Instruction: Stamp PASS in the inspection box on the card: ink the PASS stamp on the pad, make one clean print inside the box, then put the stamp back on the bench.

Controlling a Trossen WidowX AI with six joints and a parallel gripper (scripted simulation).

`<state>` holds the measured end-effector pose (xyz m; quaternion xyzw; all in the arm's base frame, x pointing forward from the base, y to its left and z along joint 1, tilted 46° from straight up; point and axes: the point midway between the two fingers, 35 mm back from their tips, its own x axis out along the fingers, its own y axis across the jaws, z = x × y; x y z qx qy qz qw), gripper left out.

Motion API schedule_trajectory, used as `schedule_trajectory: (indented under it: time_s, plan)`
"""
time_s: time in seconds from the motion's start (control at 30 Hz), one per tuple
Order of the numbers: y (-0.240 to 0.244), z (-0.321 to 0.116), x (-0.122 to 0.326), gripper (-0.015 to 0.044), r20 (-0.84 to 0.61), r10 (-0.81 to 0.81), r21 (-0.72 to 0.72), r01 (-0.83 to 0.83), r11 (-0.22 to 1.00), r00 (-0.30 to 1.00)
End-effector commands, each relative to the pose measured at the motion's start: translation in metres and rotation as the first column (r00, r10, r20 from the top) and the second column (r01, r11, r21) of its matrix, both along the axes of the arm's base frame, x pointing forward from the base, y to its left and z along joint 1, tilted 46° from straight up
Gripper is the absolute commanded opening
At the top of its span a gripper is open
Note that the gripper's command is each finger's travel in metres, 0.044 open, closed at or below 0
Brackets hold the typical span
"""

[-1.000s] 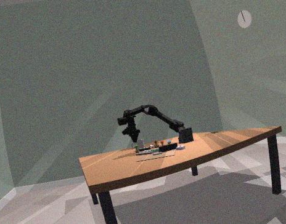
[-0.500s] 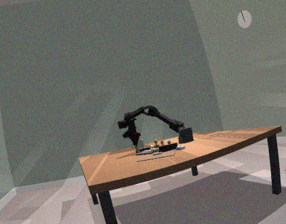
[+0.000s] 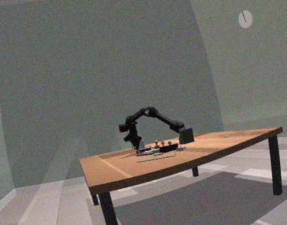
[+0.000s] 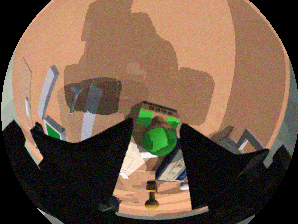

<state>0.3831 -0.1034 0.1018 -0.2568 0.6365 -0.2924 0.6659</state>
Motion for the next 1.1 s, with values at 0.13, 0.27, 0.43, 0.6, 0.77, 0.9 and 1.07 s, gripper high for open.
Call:
schedule_trajectory:
  time_s: [0.13, 0.27, 0.43, 0.6, 0.77, 0.9, 1.07]
  plan:
    - [-0.0106, -0.0083, -0.0015, 0.0213, -0.001, 0.001, -0.008, -0.001, 1.000, 1.000]
    - [-0.0082, -0.0067, -0.0009, 0.0206, 0.000, 0.000, -0.004, 0.000, 1.000, 1.000]
    - [-0.0082, -0.0067, -0.0009, 0.0173, 0.000, 0.000, -0.004, 0.000, 1.000, 1.000]
    - [-0.0082, -0.0067, -0.0009, 0.0139, 0.000, 0.000, -0.004, 0.000, 1.000, 1.000]
    - [-0.0082, -0.0067, -0.0009, 0.0106, 0.000, 0.000, -0.004, 0.000, 1.000, 1.000]
    - [-0.0082, -0.0067, -0.0009, 0.0079, 0.000, 0.000, -0.004, 0.000, 1.000, 1.000]
    - [-0.0077, -0.0062, -0.0008, 0.0000, 0.000, 0.000, -0.004, 0.000, 1.000, 1.000]
